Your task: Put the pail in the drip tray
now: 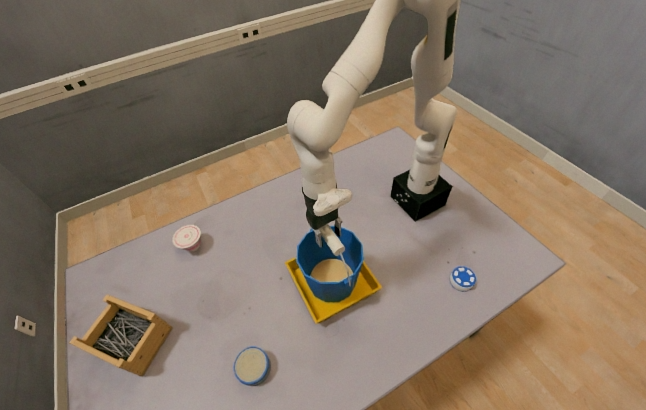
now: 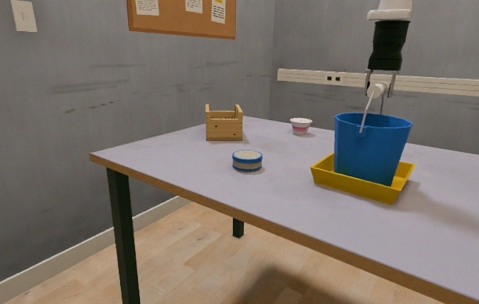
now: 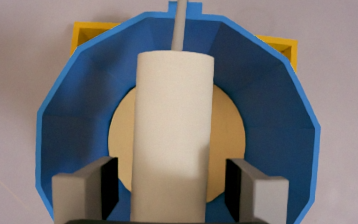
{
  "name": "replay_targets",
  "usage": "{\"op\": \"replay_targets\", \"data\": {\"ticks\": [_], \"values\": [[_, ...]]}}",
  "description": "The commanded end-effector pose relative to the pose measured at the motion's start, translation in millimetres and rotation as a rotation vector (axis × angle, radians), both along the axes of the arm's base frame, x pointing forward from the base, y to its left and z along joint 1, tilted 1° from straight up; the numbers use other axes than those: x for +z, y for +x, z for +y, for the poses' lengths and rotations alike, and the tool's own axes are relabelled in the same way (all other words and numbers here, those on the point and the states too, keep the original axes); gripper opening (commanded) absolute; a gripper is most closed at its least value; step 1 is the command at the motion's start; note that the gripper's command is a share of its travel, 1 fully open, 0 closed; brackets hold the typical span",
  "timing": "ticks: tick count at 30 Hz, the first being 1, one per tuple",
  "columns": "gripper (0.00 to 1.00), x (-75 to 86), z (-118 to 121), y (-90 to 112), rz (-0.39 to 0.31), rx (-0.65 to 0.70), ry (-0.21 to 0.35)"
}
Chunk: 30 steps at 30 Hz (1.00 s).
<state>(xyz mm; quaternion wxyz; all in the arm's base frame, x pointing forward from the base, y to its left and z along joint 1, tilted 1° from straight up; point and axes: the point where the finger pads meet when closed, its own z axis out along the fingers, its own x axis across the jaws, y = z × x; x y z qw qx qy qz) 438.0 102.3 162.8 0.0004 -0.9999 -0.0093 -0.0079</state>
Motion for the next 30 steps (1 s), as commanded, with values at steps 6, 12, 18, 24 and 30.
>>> {"op": "replay_targets", "data": {"ticks": [6, 12, 18, 24, 30], "values": [[1.00, 6.2, 0, 0, -0.002, 0.000, 0.000], [1.00, 11.9, 0, 0, -0.002, 0.000, 0.000], [1.00, 23.7, 0, 0, -0.002, 0.000, 0.000], [1.00, 35.7, 0, 0, -0.002, 0.000, 0.000], [1.00, 48.1, 0, 0, -0.002, 0.000, 0.000]]}}
